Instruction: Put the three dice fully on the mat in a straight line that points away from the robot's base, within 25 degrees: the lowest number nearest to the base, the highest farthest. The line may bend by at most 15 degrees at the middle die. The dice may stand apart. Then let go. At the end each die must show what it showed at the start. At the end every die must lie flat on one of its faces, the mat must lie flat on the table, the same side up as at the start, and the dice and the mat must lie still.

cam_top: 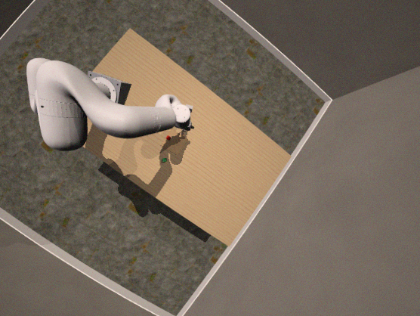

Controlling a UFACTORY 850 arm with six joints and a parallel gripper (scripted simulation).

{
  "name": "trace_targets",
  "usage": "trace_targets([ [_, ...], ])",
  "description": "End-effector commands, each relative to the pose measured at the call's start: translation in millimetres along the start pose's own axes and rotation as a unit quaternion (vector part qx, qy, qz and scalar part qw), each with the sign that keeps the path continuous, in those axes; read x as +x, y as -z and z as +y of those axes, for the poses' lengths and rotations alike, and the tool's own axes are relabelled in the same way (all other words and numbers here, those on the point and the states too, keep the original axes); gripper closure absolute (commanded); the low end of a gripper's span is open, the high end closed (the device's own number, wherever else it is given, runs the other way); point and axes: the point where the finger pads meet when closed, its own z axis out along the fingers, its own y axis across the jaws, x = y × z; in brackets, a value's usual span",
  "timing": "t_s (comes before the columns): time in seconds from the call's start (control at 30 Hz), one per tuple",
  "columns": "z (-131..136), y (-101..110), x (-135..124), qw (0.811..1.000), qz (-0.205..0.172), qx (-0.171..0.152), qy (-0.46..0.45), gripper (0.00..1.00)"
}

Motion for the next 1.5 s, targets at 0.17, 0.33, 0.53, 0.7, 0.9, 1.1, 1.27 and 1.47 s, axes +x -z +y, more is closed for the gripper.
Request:
trace_targets([
  [0.17, 0.9, 0.8, 0.0, 1.000, 0.000, -0.001, 0.000, 0.58],
  [0.33, 0.9, 0.8, 0.0, 1.000, 0.000, -0.001, 0.000, 0.58],
  [0.53, 0.9, 0.7, 0.0, 1.000, 0.000, -0.001, 0.000, 0.58],
  [0.7, 0.9, 0.4, 0.0, 1.000, 0.000, -0.001, 0.000, 0.58],
  [0.9, 1.0, -2.2, 0.0, 1.000, 0.000, -0.001, 0.000, 0.58],
  [1.1, 1.1, -7.4, -0.1, 1.000, 0.000, 0.000, 0.000, 0.58],
  [1.27, 1.2, -11.0, -0.1, 1.000, 0.000, 0.000, 0.000, 0.58],
  [1.47, 1.5, -19.4, -0.2, 1.000, 0.000, 0.000, 0.000, 0.58],
])
